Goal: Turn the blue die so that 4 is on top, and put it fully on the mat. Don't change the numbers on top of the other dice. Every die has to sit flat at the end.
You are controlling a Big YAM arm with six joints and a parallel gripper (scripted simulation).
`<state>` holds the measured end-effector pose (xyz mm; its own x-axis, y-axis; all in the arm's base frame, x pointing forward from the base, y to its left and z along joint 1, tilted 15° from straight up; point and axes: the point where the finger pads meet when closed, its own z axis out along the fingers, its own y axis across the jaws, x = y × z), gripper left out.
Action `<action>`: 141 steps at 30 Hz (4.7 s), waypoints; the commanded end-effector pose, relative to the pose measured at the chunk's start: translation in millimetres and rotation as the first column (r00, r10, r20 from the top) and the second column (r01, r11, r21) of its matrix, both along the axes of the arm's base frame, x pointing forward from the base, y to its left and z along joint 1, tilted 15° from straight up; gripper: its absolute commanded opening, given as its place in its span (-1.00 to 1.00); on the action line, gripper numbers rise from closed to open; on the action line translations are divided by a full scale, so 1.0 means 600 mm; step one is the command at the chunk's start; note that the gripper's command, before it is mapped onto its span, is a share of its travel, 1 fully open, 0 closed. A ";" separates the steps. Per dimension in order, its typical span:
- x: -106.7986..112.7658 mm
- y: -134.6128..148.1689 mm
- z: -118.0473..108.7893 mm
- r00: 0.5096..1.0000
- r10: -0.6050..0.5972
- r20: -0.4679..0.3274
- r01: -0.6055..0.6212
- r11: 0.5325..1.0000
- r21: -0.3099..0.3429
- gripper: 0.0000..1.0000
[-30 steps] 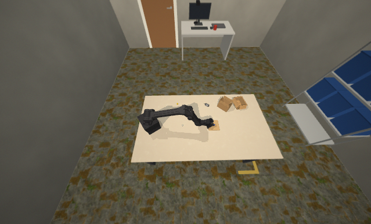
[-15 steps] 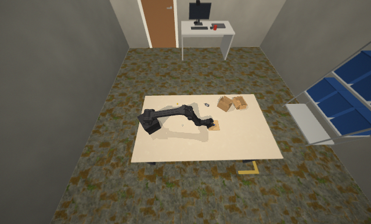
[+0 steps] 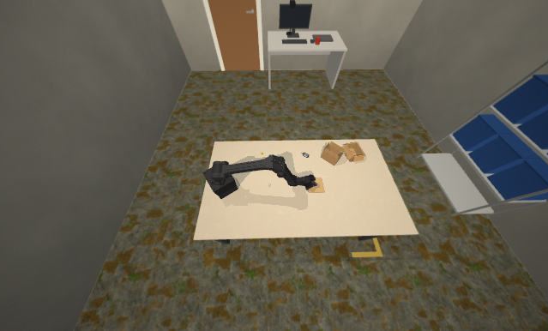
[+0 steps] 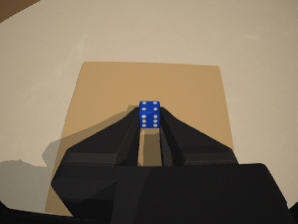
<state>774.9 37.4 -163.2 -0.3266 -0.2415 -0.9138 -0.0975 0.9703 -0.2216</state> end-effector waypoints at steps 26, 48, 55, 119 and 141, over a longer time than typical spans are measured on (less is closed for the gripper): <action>0.020 -0.014 -0.002 1.000 -0.005 0.029 0.005 1.000 -0.013 -0.40; 0.020 -0.014 -0.002 1.000 -0.005 0.029 0.005 1.000 -0.013 -0.40; 0.020 -0.014 -0.002 1.000 -0.004 0.029 0.005 1.000 -0.013 -0.40; -0.056 0.032 0.173 1.000 -0.005 0.016 0.005 1.000 0.007 -0.40; -0.015 0.060 0.191 0.706 -0.187 -0.683 0.129 0.982 -0.135 -0.40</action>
<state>746.2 55.9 -52.8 -0.8461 -0.2241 -0.4835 -0.1129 0.9621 -0.2484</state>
